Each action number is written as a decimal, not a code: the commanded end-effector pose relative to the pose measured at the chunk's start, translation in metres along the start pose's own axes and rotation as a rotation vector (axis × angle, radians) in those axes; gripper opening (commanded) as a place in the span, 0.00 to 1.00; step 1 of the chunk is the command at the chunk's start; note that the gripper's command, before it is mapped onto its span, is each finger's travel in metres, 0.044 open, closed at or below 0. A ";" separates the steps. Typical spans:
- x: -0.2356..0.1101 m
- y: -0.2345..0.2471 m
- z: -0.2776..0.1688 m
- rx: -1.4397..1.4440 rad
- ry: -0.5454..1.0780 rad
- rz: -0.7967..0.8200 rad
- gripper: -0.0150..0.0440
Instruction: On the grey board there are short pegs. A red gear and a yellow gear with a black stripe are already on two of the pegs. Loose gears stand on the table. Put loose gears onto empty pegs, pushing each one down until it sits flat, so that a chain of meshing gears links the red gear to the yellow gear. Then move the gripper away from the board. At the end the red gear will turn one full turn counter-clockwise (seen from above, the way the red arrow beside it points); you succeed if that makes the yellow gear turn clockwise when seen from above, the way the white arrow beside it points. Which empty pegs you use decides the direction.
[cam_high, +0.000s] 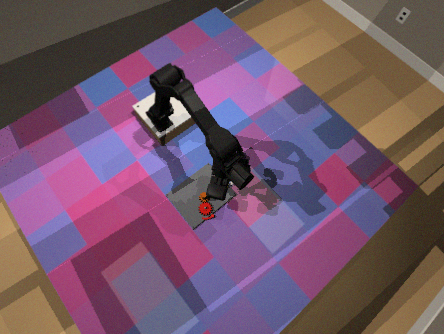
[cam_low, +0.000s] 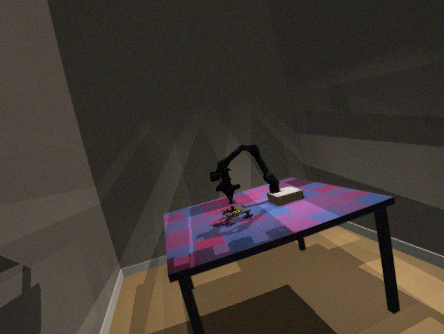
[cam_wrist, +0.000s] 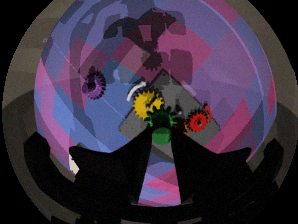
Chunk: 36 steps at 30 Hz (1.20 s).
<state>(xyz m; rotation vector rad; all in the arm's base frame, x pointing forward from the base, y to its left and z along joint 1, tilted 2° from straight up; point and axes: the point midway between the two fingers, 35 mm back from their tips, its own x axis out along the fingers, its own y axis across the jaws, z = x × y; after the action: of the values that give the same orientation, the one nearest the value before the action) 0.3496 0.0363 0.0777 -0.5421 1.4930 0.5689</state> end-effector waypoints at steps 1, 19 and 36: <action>0.006 -0.002 -0.008 -0.005 0.005 -0.001 0.25; 0.025 -0.011 -0.037 -0.006 0.006 -0.002 0.25; 0.026 -0.012 -0.041 -0.205 0.006 -0.001 0.25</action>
<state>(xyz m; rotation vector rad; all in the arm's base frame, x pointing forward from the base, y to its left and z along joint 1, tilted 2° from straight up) 0.3269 0.0018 0.0518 -0.6394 1.4659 0.6681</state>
